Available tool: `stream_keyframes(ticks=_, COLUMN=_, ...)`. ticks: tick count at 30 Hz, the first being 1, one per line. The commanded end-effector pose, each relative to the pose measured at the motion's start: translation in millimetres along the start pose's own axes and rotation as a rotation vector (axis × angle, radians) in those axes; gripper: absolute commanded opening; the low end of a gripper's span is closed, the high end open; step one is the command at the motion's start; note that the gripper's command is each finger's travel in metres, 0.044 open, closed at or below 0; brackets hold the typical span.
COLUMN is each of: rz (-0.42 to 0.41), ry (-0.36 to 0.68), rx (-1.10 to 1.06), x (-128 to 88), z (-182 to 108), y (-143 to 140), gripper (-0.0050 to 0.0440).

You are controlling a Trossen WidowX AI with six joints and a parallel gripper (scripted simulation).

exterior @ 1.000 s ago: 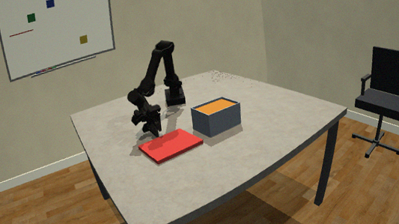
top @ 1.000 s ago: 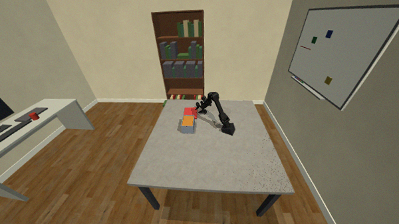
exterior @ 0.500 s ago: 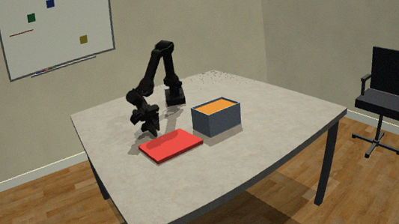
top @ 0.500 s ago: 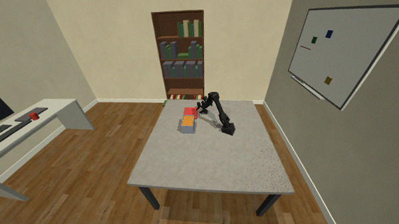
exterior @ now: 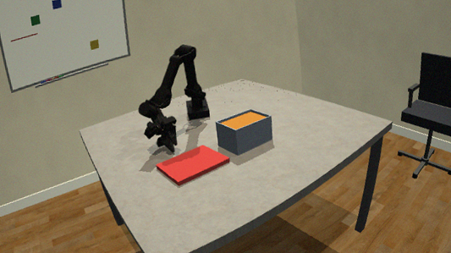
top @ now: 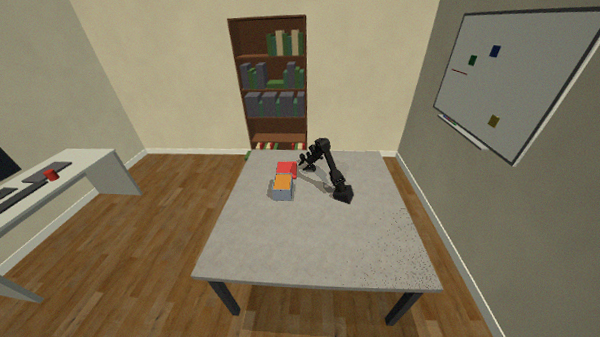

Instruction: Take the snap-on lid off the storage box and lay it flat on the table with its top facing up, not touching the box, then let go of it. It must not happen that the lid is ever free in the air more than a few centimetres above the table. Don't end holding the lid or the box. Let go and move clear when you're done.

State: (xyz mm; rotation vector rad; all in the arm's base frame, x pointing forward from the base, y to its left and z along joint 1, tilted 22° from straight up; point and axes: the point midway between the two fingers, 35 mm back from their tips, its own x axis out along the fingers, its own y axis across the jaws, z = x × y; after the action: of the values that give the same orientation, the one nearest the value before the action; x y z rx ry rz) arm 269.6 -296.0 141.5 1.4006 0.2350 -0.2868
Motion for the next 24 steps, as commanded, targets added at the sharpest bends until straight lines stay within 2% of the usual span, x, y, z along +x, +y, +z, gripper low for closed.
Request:
stream_keyframes(ticks=1, rz=0.0, ry=0.003, rx=-0.002, x=-8.1, z=-1.8, y=-6.2, gripper=0.0275)
stream_keyframes(ticks=11, rz=0.0, ry=0.003, rx=-0.002, x=-21.3, z=-1.7, y=-17.2, gripper=0.0275)
stream_keyframes(ticks=24, rz=0.001, ry=-0.001, rx=-0.002, x=-26.3, z=-0.1, y=-0.8, gripper=0.0275)
